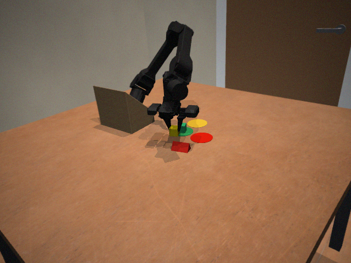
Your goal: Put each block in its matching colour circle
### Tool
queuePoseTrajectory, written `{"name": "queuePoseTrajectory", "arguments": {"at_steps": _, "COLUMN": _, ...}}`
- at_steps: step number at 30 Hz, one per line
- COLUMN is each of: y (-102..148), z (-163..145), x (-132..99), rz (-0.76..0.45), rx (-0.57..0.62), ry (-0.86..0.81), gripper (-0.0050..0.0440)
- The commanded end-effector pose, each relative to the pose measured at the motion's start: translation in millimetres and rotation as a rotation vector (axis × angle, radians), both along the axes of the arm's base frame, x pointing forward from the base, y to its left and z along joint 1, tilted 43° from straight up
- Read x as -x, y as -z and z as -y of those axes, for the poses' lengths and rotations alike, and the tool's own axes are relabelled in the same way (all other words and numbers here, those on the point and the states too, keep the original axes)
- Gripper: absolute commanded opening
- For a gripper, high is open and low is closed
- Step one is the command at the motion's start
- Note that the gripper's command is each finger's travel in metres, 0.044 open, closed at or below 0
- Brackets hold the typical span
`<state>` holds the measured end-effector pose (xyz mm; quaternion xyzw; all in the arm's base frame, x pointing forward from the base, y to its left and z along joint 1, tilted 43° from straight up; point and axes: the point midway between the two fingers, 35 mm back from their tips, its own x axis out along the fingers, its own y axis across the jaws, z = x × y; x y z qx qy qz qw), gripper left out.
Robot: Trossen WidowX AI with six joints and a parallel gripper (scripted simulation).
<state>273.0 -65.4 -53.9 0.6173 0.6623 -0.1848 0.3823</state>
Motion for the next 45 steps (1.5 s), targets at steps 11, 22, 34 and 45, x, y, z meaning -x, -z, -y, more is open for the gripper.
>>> {"name": "queuePoseTrajectory", "arguments": {"at_steps": 11, "y": -39.4, "z": 36.0, "x": -4.6, "rz": 0.037, "rx": 0.028, "ry": 0.001, "gripper": 0.0105}}
{"name": "queuePoseTrajectory", "arguments": {"at_steps": 22, "y": -61.5, "z": 52.8, "x": 0.5, "rz": 0.04, "rx": 0.03, "ry": -0.002, "gripper": 0.0105}}
{"name": "queuePoseTrajectory", "arguments": {"at_steps": 34, "y": -72.5, "z": 32.9, "x": -3.1, "rz": 0.026, "rx": 0.025, "ry": 0.003, "gripper": 0.0105}}
{"name": "queuePoseTrajectory", "arguments": {"at_steps": 45, "y": -87.0, "z": 6.9, "x": -7.6, "rz": 0.021, "rx": 0.032, "ry": 0.006, "gripper": 0.0105}}
